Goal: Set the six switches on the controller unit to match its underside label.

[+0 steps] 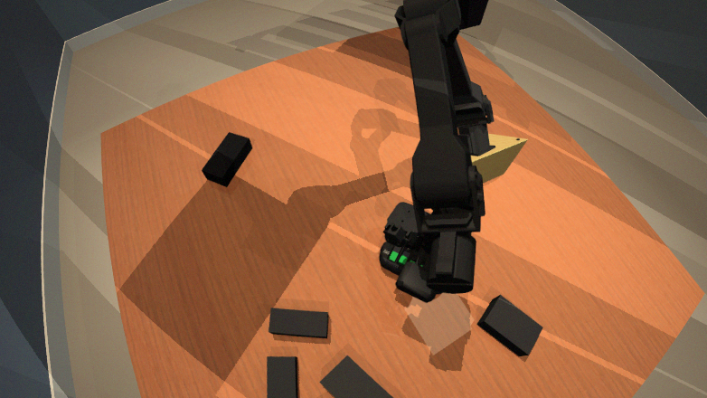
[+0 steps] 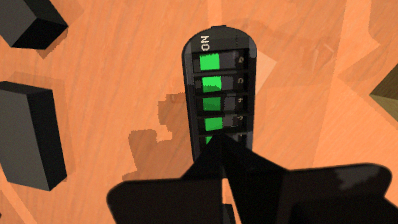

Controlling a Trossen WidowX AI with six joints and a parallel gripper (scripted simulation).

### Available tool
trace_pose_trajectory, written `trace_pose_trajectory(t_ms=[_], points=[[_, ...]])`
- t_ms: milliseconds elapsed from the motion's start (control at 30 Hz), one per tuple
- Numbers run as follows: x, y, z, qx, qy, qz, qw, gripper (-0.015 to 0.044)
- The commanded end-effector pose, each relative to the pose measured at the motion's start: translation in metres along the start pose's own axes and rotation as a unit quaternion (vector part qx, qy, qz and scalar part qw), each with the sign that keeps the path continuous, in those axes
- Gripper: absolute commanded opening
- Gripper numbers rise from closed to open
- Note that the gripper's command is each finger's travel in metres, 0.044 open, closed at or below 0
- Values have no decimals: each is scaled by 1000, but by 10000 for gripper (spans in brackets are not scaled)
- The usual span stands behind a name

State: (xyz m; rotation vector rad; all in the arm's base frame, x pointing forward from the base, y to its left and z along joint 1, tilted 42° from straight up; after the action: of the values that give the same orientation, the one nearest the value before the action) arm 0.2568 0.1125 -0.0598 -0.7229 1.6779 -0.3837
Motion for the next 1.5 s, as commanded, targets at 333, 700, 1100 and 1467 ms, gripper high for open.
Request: trace_pose_trajectory(t_ms=[333, 700, 1100, 1467], points=[[12, 5, 5, 6, 7, -3, 1000, 0], [29, 5, 4, 6, 7, -3, 1000, 0], [42, 4, 3, 6, 7, -3, 1000, 0], [42, 4, 3, 6, 7, -3, 1000, 0]])
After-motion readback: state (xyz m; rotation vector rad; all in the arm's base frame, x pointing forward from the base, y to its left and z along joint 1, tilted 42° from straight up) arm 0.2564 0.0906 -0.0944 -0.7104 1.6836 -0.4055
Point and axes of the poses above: the point midway between the two fingers, 35 mm back from their tips, its own x axis out along the fingers, its own z axis across the jaws, y = z × x, the point moved 5 cm from there along -x, back along the fingers, and after that the axes turned 13 degrees about x, right-handed, at the moved point
